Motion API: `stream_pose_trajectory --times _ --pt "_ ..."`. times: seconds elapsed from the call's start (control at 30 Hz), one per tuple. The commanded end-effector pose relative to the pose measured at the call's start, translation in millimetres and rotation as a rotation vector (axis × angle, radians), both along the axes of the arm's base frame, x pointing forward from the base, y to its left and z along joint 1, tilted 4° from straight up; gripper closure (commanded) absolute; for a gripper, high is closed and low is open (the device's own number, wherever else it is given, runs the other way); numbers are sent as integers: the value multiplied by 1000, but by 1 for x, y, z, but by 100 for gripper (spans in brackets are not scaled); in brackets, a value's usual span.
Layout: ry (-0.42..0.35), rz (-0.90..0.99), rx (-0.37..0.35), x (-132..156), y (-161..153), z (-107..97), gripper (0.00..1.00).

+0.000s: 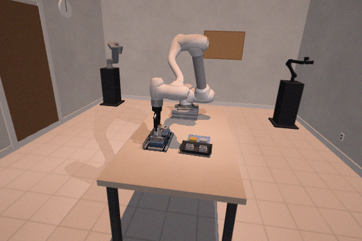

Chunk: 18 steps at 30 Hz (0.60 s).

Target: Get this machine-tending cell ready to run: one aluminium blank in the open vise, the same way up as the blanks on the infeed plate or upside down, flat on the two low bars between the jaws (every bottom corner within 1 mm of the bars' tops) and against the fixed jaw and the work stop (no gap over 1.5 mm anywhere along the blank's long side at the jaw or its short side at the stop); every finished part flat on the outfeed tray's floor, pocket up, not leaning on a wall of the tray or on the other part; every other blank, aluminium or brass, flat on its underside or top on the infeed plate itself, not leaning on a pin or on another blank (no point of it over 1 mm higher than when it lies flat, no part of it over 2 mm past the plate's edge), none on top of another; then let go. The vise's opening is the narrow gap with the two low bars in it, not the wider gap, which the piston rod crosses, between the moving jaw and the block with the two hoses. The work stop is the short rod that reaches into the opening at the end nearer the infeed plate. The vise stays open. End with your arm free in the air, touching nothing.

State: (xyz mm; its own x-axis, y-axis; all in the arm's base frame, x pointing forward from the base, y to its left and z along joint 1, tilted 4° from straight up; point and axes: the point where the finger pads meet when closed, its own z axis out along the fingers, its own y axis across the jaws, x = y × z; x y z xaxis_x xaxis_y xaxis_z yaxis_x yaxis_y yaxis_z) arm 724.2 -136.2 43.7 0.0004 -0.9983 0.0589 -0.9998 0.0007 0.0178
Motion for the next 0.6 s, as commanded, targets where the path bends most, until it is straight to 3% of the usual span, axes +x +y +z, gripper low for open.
stream_pose_trajectory --times 0.0,0.57 --pt "0 0 0 0 0 0 100" --pt "0 0 0 1 4 0 100"
